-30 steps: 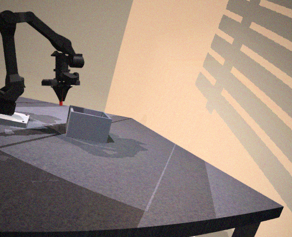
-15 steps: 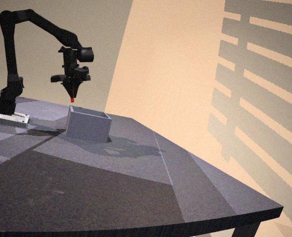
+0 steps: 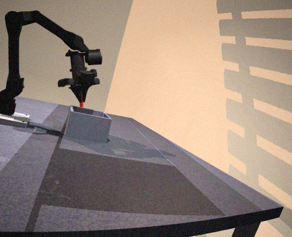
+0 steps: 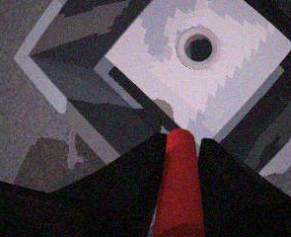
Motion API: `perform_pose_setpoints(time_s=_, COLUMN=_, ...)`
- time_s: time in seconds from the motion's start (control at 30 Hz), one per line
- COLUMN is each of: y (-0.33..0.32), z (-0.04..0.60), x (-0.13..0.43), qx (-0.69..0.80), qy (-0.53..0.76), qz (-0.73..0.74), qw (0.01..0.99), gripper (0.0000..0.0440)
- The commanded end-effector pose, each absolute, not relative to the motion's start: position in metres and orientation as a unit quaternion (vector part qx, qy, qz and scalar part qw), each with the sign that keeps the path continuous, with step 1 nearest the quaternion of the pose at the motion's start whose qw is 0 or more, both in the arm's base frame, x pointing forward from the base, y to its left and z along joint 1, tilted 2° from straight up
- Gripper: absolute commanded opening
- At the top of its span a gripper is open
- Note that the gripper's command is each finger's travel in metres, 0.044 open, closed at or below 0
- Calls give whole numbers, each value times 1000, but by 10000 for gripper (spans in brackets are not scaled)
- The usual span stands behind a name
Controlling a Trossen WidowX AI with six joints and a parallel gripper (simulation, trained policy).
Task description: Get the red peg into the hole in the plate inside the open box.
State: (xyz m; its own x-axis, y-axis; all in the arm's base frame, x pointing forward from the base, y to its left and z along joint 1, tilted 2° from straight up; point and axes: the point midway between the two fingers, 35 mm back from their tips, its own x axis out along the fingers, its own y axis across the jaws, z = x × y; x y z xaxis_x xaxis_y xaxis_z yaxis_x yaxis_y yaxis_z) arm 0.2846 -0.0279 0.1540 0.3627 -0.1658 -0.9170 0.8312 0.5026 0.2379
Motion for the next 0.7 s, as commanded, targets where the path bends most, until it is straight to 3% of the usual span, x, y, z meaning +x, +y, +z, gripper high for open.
perform_pose_setpoints(time_s=0.0, y=-40, z=150, x=293, qx=370, qy=448, qz=-345, qw=737, gripper=0)
perform_pose_setpoints(time_s=0.67, y=-72, z=114, x=318, qx=385, qy=466, qz=-362, qw=710, gripper=6)
